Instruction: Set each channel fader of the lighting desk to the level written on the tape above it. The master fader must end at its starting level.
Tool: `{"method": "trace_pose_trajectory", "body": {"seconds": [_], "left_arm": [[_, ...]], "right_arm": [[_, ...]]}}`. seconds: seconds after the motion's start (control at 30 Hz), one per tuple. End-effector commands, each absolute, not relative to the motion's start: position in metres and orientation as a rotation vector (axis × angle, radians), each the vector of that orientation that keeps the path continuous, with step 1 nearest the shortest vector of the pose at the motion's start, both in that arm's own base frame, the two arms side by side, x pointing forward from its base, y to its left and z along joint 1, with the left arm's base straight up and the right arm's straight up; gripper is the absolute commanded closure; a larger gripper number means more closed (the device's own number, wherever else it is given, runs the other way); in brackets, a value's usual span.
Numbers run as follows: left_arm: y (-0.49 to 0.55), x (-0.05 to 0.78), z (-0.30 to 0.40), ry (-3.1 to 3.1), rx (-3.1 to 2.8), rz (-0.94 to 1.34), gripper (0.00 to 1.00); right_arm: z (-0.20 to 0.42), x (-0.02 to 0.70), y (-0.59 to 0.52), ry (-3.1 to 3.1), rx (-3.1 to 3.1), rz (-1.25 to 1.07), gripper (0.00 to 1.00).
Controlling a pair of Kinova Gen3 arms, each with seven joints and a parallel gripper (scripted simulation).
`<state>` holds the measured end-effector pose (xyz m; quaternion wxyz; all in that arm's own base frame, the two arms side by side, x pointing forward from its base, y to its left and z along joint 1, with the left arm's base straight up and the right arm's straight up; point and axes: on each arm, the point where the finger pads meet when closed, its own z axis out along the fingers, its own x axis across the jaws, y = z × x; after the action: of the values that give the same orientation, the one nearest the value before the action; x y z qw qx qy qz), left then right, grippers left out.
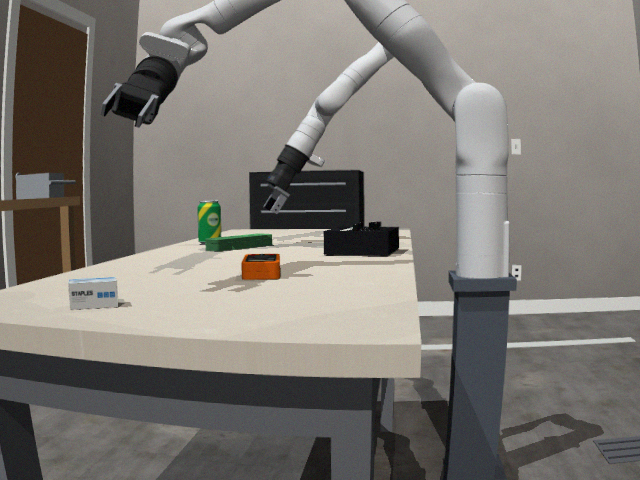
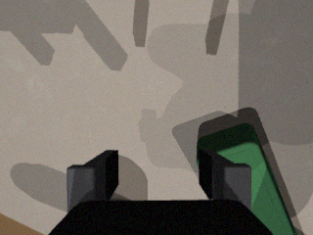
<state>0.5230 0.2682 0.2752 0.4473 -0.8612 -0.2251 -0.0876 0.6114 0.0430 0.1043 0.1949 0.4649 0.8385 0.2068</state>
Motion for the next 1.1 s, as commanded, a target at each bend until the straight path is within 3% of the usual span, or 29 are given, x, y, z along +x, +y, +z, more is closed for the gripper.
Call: {"method": "trace_pose_trajectory", "body": {"seconds": [0.0,1.07], "left_arm": [[0.268,0.523,0.276,-0.559,-2.131,-0.22,0.0],[0.268,0.523,0.276,-0.559,-2.131,-0.22,0.0]], "right_arm": [[0.106,0.59,0.009,2.336,1.464,0.468,0.0],[0.167,0.437,-0.088,2.033,2.333,0.045,0.0]]}}
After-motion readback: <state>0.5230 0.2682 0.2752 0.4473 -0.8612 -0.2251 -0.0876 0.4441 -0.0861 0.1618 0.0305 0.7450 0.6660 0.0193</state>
